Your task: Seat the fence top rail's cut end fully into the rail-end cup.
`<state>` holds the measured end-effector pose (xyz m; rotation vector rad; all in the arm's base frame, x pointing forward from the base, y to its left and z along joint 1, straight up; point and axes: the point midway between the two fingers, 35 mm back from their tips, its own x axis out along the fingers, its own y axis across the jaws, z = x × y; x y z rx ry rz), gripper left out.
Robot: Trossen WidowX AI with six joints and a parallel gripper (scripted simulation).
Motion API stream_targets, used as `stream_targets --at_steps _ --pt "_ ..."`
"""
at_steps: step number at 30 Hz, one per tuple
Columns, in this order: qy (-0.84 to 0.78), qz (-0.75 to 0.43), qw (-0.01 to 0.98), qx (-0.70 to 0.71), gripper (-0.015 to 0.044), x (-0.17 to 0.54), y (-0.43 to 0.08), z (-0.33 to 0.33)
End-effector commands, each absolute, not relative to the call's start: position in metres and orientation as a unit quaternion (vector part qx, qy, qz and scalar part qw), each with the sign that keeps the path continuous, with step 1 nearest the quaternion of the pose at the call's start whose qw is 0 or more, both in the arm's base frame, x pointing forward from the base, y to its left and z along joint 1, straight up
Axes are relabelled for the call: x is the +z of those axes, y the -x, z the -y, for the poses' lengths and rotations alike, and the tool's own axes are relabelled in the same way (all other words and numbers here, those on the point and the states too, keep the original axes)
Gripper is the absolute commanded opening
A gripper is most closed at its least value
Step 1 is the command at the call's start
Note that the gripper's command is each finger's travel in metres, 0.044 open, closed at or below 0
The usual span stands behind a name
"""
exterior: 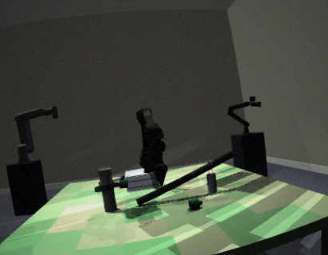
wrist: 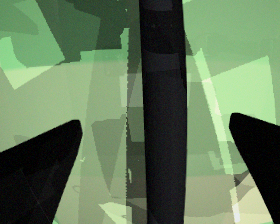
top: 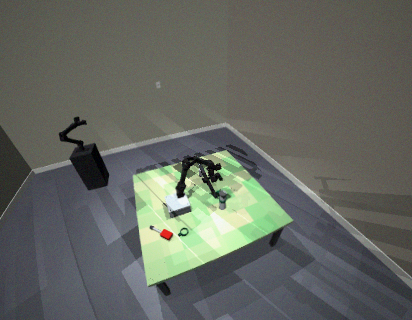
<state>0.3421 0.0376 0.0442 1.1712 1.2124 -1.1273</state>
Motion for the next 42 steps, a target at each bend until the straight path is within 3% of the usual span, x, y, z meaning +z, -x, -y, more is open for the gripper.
stream_targets --at_steps 1,42 --pt "-0.489 -0.509 0.525 -0.476 0.0440 0.036 -0.340 -0.037" --pt "-0.489 -0.509 0.525 -0.476 0.0440 -0.024 -0.342 -0.037"
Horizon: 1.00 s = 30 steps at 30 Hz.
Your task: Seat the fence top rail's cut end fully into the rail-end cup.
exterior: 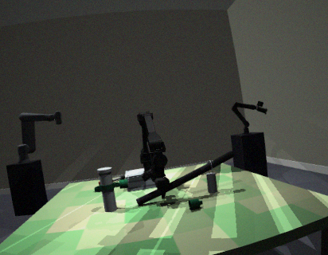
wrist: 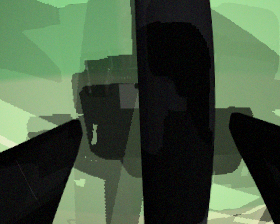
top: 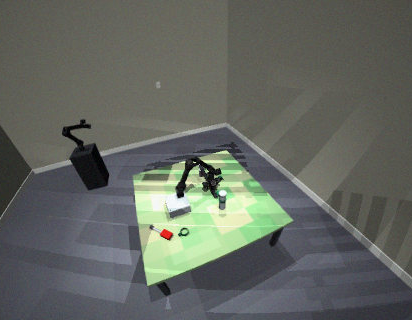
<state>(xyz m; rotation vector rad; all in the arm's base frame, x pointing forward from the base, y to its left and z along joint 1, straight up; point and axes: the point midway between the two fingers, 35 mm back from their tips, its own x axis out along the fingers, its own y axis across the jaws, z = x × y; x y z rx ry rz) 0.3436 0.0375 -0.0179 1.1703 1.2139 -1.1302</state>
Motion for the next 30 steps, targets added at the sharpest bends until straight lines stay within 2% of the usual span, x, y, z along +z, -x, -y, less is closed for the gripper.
stream_targets --at_steps 1,10,21,26,30 --pt "-0.489 -0.509 0.525 -0.476 0.0440 -0.024 -0.342 -0.037" --pt "-0.489 -0.509 0.525 -0.476 0.0204 -0.023 -0.342 -0.037" --pt "-0.489 -0.509 0.525 -0.476 0.0130 -0.023 -0.342 -0.037" --pt "-0.489 -0.509 0.525 -0.476 0.0000 -0.019 -0.341 -0.037" --pt "-0.483 -0.503 0.530 -0.483 0.0000 -0.012 -0.341 -0.036"
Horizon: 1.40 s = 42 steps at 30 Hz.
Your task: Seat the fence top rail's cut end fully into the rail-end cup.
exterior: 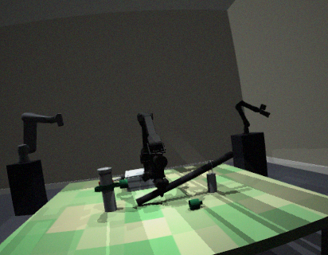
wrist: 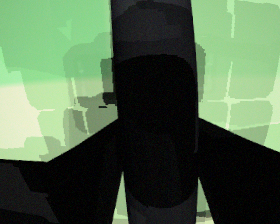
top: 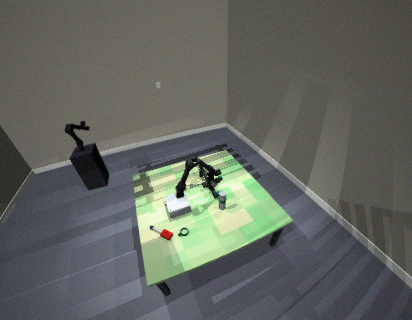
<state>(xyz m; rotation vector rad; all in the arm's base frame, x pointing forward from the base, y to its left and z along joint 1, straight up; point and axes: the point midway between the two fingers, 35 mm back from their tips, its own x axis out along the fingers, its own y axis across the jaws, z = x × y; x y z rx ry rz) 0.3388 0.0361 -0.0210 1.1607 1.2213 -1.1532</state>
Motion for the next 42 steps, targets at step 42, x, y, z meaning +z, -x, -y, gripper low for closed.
stream_targets --at_steps 42 --pt "-0.430 -0.445 0.574 -0.535 0.0000 0.053 -0.336 -0.030"
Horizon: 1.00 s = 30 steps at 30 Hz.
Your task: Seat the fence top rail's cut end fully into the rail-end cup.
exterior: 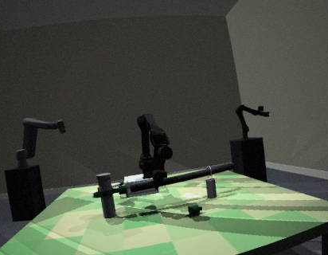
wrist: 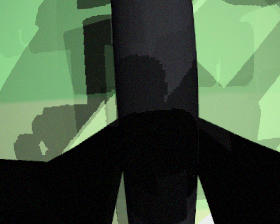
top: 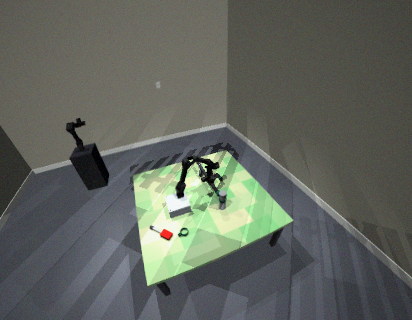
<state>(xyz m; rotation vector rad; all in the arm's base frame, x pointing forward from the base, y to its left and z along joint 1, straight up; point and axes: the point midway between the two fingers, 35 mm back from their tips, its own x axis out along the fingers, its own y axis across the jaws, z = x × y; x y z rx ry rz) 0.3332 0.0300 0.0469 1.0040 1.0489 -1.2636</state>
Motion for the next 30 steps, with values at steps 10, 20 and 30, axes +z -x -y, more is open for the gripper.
stream_targets --at_steps 10,20,30 --pt "-0.430 -0.445 0.574 -0.535 0.0000 0.0525 -0.3382 -0.0302" --pt "-0.430 -0.445 0.574 -0.535 0.0000 0.0482 -0.3352 -0.0301" --pt "-0.430 -0.445 0.574 -0.535 0.0000 0.0518 -0.3340 -0.0300"
